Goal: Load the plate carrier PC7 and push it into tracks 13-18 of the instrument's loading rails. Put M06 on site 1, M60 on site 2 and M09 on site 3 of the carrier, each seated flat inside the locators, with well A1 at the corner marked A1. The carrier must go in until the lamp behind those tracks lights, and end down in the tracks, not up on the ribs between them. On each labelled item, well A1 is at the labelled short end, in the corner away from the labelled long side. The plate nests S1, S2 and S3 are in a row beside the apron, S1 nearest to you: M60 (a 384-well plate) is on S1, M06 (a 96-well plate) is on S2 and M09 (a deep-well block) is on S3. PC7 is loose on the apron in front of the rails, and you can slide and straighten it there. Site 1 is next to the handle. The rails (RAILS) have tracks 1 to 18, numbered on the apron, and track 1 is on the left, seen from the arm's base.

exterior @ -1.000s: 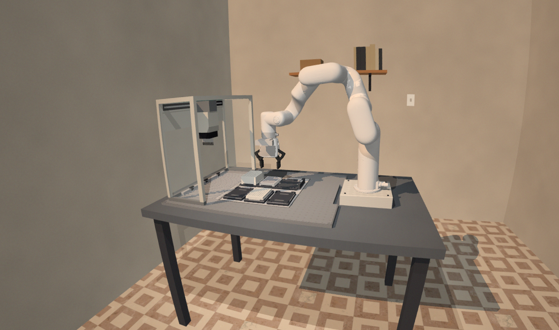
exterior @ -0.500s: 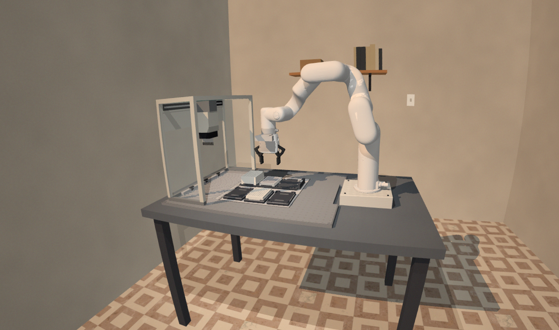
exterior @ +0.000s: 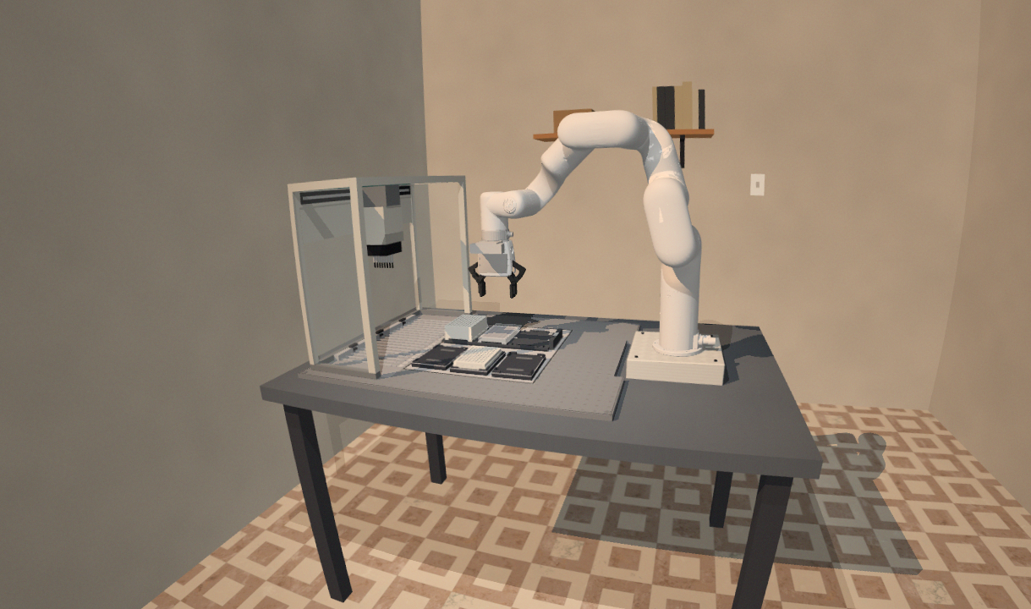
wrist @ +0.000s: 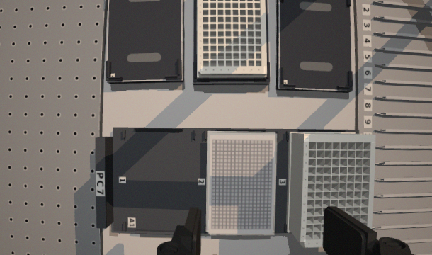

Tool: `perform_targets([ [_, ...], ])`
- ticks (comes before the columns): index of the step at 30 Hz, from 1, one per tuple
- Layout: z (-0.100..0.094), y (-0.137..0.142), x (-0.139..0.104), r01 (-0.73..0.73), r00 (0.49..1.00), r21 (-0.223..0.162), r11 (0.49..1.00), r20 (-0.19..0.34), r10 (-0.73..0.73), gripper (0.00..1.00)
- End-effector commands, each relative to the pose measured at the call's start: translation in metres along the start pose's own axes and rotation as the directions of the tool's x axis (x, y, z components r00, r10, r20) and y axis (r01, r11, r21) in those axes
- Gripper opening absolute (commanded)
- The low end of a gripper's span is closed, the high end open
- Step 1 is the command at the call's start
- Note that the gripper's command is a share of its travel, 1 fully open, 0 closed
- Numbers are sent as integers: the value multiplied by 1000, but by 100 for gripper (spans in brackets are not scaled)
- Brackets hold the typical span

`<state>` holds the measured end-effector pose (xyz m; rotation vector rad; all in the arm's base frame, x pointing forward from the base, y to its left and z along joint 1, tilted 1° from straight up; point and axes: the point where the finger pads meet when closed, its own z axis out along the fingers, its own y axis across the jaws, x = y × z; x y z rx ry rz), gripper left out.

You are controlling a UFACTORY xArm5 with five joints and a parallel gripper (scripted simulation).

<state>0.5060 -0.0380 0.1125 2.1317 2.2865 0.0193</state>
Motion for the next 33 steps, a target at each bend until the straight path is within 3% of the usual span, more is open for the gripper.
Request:
perform_targets([
  [1, -2, 1, 0, 0, 1000, -4, 1000, -3, 0, 100],
  [8, -2, 1, 0, 0, 1000, -4, 1000, -3, 0, 100],
  [33, -3, -7, 115, 17, 1000, -4, 1000, -5, -17, 100],
])
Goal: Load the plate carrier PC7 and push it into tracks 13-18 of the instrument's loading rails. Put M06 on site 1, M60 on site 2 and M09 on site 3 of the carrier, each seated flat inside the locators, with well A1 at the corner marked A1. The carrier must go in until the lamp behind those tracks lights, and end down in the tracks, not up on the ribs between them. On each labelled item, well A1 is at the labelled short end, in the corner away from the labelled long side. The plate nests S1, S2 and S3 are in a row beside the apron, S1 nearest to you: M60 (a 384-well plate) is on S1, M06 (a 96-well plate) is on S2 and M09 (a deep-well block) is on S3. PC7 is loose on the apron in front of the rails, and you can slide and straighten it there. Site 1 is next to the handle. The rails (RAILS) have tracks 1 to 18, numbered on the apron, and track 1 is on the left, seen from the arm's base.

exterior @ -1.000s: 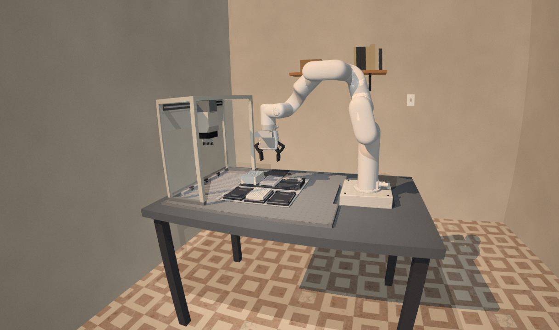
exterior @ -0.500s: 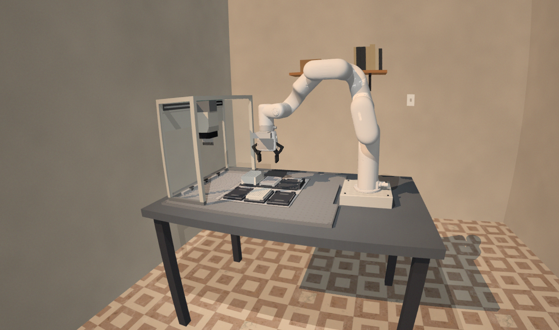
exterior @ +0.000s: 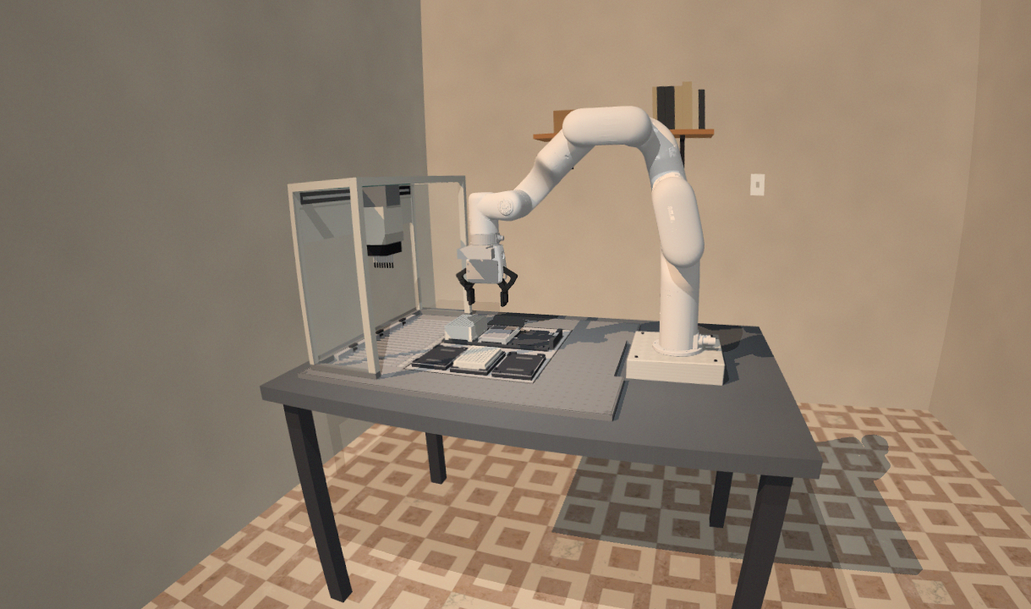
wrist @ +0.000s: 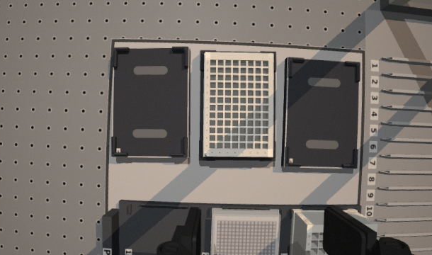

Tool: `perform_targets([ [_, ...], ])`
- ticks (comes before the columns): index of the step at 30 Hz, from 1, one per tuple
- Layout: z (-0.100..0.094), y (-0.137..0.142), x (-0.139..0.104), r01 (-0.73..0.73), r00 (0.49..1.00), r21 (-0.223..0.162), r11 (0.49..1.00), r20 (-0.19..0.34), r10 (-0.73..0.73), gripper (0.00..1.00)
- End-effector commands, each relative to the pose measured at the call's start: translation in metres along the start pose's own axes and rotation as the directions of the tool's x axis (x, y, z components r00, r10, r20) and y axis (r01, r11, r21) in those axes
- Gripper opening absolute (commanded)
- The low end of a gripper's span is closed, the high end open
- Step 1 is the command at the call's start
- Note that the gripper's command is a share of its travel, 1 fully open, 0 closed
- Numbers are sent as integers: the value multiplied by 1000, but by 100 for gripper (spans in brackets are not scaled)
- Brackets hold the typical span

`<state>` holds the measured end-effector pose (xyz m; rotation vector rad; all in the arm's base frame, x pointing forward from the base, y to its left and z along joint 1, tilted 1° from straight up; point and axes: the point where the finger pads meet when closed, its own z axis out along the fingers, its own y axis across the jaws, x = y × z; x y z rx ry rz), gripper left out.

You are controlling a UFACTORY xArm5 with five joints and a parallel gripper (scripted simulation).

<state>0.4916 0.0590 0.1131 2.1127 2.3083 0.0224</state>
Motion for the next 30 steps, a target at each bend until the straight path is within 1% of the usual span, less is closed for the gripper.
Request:
perform_targets([
  [1, -2, 0, 22, -1, 1000, -4, 1000, -1, 1, 100],
  [3, -2, 0, 32, -1, 1000, -4, 1000, 0, 1, 100],
  [5, -2, 0, 32, -1, 1000, -4, 1000, 0, 1, 100],
  [18, -2, -4, 97, -1, 1000, -4, 1000, -1, 1, 100],
  [30, -2, -4, 97, -1, 1000, -4, 1000, -1, 1, 100],
])
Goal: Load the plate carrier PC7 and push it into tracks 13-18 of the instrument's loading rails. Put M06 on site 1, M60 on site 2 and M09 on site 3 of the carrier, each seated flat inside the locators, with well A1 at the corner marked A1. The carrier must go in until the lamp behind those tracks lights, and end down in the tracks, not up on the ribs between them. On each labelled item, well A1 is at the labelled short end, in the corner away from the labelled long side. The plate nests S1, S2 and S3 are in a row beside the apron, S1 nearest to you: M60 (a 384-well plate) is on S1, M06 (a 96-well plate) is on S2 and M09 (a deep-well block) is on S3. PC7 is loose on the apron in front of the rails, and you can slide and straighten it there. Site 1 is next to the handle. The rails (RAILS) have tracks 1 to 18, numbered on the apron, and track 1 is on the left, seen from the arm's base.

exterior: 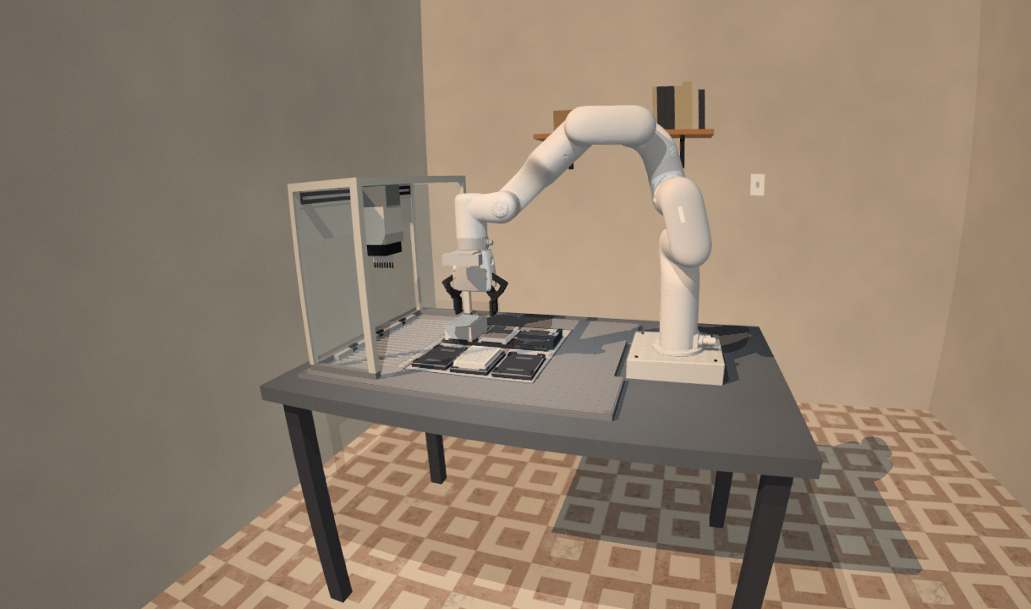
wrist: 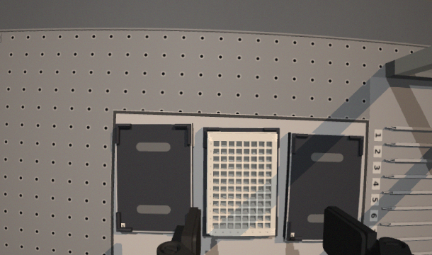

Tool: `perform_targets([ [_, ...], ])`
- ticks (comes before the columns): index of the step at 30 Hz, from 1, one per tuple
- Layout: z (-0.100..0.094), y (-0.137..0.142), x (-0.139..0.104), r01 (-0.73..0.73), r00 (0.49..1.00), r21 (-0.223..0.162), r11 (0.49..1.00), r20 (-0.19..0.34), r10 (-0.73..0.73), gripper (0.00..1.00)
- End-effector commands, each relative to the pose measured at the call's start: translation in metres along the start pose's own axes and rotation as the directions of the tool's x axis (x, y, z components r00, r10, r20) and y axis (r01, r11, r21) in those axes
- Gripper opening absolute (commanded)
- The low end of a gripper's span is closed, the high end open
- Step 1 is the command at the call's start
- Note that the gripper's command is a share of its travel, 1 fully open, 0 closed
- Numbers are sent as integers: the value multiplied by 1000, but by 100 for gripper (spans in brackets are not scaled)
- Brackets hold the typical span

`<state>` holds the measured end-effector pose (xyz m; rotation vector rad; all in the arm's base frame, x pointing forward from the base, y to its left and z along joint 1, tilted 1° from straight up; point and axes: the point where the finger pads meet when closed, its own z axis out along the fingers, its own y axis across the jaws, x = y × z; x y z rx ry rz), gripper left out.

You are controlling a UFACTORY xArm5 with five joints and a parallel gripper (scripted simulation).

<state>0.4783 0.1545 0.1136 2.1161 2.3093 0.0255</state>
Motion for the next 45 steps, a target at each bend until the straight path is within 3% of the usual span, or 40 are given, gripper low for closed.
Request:
perform_targets([
  [1, -2, 1, 1, 0, 1000, -5, 1000, 3, 0, 100],
  [45, 60, 1, 0, 0, 1000, -5, 1000, 3, 0, 100],
])
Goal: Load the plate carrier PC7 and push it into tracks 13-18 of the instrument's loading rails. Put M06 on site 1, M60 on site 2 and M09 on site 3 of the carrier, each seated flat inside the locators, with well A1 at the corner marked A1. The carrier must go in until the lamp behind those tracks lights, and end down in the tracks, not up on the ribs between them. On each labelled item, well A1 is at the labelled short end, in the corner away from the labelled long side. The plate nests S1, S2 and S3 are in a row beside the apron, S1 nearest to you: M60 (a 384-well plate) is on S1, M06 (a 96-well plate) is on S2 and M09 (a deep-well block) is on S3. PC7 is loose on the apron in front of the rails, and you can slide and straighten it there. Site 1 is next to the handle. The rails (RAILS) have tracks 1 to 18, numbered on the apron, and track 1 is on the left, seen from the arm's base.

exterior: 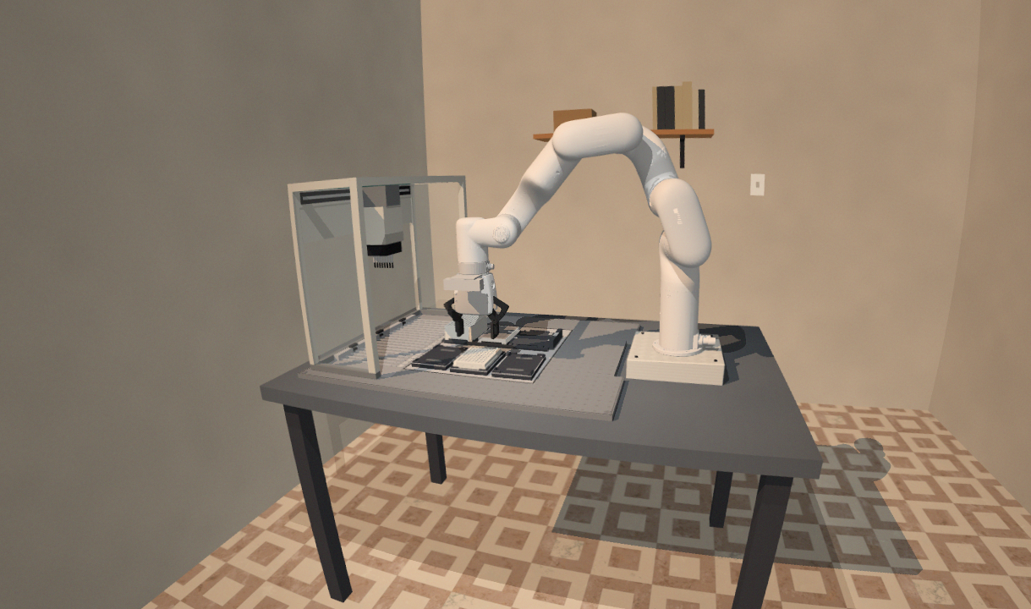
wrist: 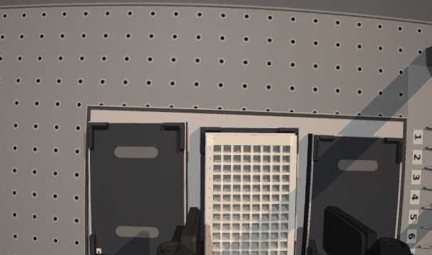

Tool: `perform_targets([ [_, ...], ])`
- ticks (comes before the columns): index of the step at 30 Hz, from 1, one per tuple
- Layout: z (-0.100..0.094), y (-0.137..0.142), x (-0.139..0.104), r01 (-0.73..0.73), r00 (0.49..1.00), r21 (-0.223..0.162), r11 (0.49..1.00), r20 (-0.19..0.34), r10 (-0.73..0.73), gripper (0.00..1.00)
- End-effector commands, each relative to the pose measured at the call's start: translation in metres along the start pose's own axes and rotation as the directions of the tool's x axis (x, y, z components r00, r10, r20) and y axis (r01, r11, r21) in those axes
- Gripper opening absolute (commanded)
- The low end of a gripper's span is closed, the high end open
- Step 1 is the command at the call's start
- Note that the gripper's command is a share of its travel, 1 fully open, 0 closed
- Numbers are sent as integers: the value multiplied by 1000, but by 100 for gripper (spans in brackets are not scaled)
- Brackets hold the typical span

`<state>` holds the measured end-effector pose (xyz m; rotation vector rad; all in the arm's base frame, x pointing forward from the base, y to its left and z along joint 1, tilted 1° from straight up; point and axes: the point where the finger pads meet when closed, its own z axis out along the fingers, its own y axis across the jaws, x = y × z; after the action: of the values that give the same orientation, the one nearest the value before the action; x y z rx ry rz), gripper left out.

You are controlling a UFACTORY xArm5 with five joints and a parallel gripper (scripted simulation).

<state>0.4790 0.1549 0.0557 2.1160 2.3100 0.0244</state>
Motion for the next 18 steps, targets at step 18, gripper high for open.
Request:
perform_targets([
  [18, 29, 2, 0, 0, 1000, -6, 1000, 2, 0, 100],
])
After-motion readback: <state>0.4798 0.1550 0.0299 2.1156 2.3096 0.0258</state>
